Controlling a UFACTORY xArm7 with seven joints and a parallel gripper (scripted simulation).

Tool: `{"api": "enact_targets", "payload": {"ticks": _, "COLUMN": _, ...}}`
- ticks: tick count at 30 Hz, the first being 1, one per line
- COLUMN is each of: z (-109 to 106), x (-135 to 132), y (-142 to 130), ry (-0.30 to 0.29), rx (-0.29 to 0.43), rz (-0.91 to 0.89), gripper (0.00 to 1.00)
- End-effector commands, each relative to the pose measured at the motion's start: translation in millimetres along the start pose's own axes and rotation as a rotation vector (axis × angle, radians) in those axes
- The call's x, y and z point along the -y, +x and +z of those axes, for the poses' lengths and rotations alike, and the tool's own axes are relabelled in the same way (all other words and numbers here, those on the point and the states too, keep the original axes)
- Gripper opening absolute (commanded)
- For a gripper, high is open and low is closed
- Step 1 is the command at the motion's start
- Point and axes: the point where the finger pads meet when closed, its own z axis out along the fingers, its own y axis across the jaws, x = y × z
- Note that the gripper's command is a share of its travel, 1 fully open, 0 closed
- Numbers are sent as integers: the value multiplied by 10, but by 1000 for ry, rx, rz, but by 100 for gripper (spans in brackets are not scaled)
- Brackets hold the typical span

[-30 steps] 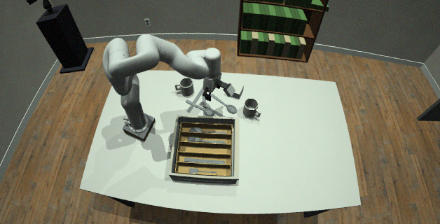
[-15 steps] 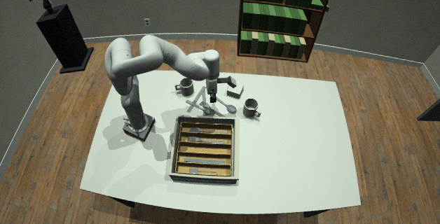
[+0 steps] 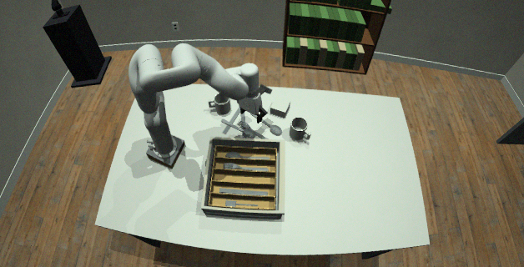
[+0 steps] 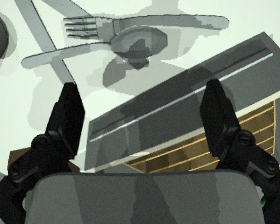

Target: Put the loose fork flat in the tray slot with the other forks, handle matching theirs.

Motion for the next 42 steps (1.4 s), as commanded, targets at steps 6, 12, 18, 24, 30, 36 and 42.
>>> {"api": "enact_targets", "payload": {"ticks": 6, "z": 148, "x": 52, "y": 23, "ry": 2, "rx": -21, "rz": -522, "gripper": 100}}
{"api": "enact_targets", "payload": {"ticks": 12, "z": 234, "x": 91, "y": 24, "ry": -9, "rx": -19, "rz": -852, "gripper": 100}}
{"api": "enact_targets", "payload": {"ticks": 18, "z": 271, "x": 109, "y": 23, "ry": -11, "rx": -24, "rz": -1171, "gripper": 100}}
{"api": "enact_targets", "payload": {"ticks": 24, "z": 296, "x": 121, "y": 23, "ry": -1, "rx": -42, "rz": -1456, "gripper": 100}}
{"api": "enact_targets", "payload": {"ticks": 30, "z": 299, "x": 122, "y": 23, "ry": 13, "rx": -60, "rz": -1557, "gripper": 28}}
{"api": "enact_targets", "payload": {"ticks": 36, "z": 299, "x": 122, "y": 23, "ry": 13, "rx": -60, "rz": -1557, "gripper": 28}}
{"api": "enact_targets", "payload": {"ticks": 42, "z": 299, "x": 122, "y": 23, "ry": 13, "rx": -60, "rz": -1557, "gripper": 28}}
